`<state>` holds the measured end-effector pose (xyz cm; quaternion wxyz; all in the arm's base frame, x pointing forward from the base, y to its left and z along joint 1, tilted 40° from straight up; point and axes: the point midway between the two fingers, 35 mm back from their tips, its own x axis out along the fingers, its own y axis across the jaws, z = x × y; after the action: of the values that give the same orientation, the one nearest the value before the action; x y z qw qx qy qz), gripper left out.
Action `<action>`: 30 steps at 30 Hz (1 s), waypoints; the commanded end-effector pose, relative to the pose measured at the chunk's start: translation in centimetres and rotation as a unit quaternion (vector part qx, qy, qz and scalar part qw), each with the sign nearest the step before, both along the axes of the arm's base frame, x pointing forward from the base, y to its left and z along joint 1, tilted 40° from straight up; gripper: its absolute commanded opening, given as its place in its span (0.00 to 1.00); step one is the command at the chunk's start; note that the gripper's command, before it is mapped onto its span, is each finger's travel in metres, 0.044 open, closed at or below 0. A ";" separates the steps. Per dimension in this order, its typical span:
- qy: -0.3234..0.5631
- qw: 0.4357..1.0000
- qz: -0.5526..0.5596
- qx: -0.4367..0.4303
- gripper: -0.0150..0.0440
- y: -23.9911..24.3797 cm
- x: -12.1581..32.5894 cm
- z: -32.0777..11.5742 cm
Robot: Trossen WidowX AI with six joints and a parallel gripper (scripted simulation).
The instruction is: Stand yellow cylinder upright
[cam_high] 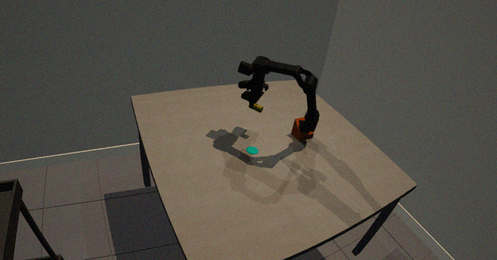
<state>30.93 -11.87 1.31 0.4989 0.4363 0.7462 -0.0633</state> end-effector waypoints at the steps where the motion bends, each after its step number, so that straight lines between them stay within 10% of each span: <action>1: -0.015 1.000 0.016 0.003 0.43 0.9 0.5 0.8; 30: -0.105 0.984 0.137 0.032 0.43 8.2 3.0 6.1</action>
<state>33.71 -4.45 6.76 0.5581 0.3579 0.7461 0.0618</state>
